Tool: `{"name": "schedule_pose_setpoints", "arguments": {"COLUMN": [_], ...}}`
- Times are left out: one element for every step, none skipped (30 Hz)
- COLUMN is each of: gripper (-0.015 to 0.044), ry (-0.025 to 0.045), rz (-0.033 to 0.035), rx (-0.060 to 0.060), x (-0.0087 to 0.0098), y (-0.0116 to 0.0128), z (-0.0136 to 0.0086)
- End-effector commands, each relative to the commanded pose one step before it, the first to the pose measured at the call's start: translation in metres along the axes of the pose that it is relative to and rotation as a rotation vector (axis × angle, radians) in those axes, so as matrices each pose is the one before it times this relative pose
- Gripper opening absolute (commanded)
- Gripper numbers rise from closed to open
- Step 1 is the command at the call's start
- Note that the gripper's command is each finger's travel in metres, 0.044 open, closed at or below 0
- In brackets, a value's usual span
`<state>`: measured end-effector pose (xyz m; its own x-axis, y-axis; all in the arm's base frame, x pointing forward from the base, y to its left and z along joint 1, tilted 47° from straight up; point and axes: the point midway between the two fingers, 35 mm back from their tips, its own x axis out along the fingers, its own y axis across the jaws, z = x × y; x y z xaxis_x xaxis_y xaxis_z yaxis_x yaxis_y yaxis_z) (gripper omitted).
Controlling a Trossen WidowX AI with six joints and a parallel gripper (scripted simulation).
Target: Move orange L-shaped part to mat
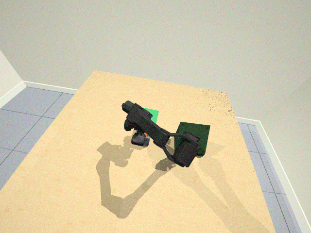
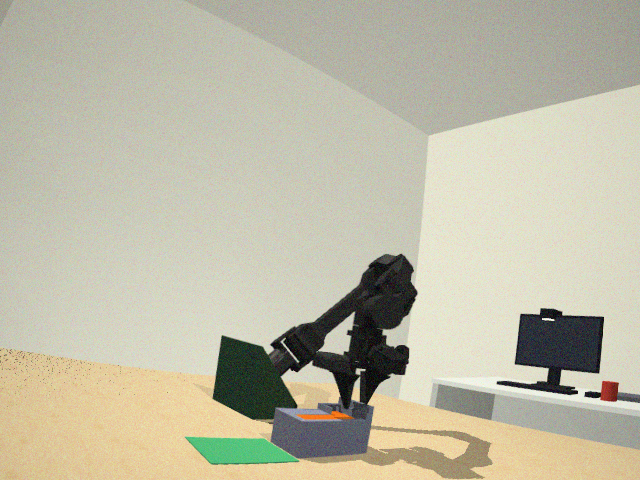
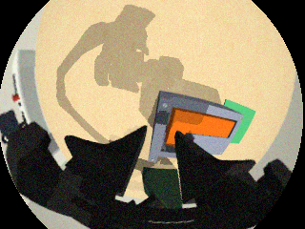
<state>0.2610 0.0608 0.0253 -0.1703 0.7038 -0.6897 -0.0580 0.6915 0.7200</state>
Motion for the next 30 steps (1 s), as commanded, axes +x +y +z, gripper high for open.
{"name": "schedule_pose_setpoints", "arguments": {"gripper": [0.0180, 0.0180, 0.0180, 0.0180, 0.0180, 0.0180, 0.0180, 0.0180, 0.0180, 0.0180, 0.0180, 0.0180, 0.0180, 0.0180, 0.0180, 0.0180, 0.0180, 0.0180, 0.0180, 0.0180, 0.0180, 0.0180, 0.0180, 0.0180, 0.0180, 0.0180, 0.0180, 0.0180, 0.0180, 0.0180], "ry": [-0.01205, 0.00000, -0.00001, -0.00002, -0.00003, -0.00003, -0.00004, -0.00004, -0.00004, -0.00004, -0.00003, -0.00003, -0.00002, -0.00002, -0.00001, -0.00001, 0.00000, 0.00001, 0.00001, 0.00002, 0.00003, 0.00003, 0.00004, 0.00005, 0.00005, 0.00005, 0.00003, 0.00001, 0.00000, 0.00000], "rz": [0.00541, 0.00000, -0.00002, -0.00003, -0.00005, -0.00006, -0.00006, -0.00006, -0.00005, -0.00003, -0.00002, 0.00000, 0.00002, 0.00004, 0.00005, 0.00007, 0.00009, 0.00010, 0.00012, 0.00014, 0.00015, 0.00017, 0.00019, 0.00020, 0.00022, 0.00019, 0.00012, 0.00004, 0.00000, 0.00000], "rx": [0.0051, 0.0000, 0.0000, 0.0000, 0.0000, 0.0000, 0.0000, 0.0000, 0.0000, 0.0000, 0.0000, 0.0000, 0.0000, 0.0000, 0.0000, 0.0000, 0.0000, 0.0000, 0.0000, 0.0000, 0.0000, 0.0000, 0.0000, 0.0000, 0.0000, 0.0000, 0.0000, 0.0000, 0.0000, 0.0000], "x": [0.00544, 0.00000, 0.00028, 0.00053, 0.00080, 0.00106, 0.00134, 0.00158, 0.00167, 0.00168, 0.00168, 0.00167, 0.00167, 0.00167, 0.00166, 0.00166, 0.00166, 0.00166, 0.00165, 0.00165, 0.00165, 0.00164, 0.00164, 0.00164, 0.00163, 0.00132, 0.00080, 0.00027, 0.00000, 0.00000], "y": [-0.00040, 0.00000, -0.00001, -0.00001, -0.00002, -0.00002, -0.00002, -0.00002, -0.00002, -0.00001, -0.00001, 0.00000, 0.00000, 0.00001, 0.00001, 0.00002, 0.00002, 0.00003, 0.00003, 0.00004, 0.00004, 0.00005, 0.00005, 0.00005, 0.00006, 0.00005, 0.00003, 0.00001, 0.00000, 0.00000], "z": [0.00048, 0.00000, 0.00002, 0.00004, 0.00005, 0.00006, 0.00007, 0.00008, 0.00007, 0.00006, 0.00005, 0.00004, 0.00003, 0.00002, 0.00001, -0.00001, -0.00002, -0.00003, -0.00004, -0.00005, -0.00006, -0.00007, -0.00008, -0.00009, -0.00011, -0.00009, -0.00006, -0.00002, 0.00000, 0.00000]}}
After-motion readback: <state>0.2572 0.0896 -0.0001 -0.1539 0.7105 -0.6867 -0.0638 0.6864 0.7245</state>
